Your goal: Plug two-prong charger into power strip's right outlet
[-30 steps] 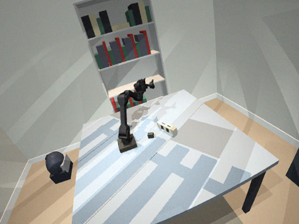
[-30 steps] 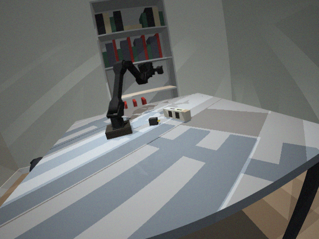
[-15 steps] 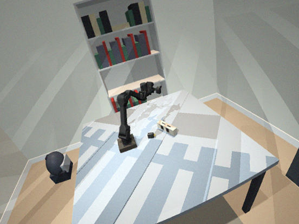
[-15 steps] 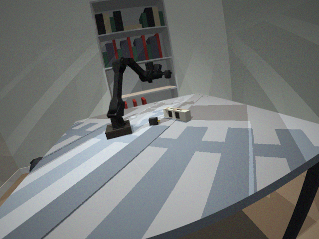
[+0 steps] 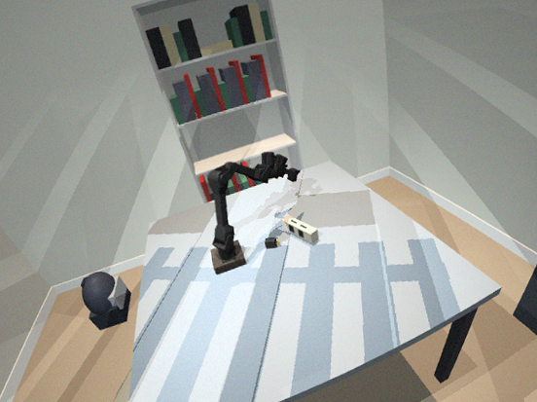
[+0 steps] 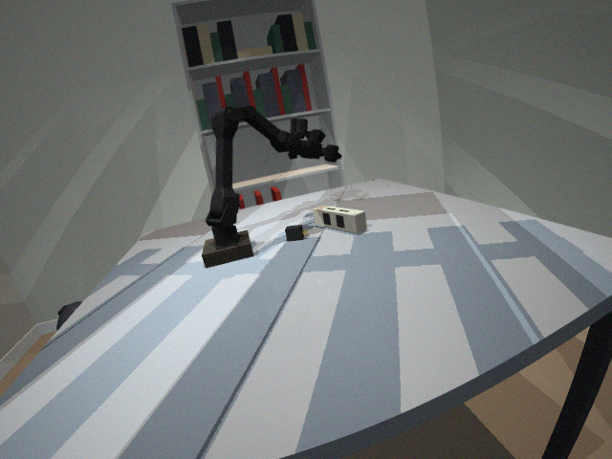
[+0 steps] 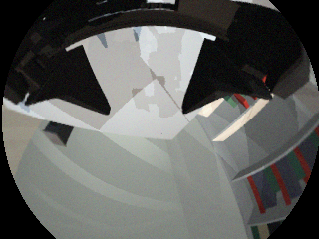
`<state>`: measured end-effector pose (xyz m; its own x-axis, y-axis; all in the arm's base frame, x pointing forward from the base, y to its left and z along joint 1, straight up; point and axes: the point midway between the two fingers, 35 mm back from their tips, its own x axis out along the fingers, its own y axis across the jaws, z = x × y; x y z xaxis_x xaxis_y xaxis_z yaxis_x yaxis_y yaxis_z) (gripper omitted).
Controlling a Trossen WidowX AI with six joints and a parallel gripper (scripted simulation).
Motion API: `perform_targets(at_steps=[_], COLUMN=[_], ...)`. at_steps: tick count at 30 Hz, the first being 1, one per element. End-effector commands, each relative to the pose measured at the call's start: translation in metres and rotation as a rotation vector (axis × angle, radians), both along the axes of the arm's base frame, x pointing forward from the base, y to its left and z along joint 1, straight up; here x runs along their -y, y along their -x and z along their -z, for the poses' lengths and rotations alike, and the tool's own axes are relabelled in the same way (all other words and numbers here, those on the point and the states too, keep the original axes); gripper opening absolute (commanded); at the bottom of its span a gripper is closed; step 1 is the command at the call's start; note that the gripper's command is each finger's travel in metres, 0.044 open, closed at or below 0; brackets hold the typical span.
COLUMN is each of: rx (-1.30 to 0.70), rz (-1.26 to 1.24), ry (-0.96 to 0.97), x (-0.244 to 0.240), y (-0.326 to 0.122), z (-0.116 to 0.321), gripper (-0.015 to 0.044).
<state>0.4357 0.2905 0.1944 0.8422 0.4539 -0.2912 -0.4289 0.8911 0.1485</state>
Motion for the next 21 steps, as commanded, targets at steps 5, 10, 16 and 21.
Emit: perform_targets(at_steps=[5,10,16,21], rx=[-0.17,-0.28,-0.416,-0.531], rz=[0.072,0.124,0.189,0.245], ry=[0.058,0.092,0.126,0.147], x=[0.048,0.08,0.117,0.147], y=[0.004,0.011,0.026,0.042], z=[0.028,0.046,0.066,0.081], gripper=[0.044,0.044,0.044,0.044])
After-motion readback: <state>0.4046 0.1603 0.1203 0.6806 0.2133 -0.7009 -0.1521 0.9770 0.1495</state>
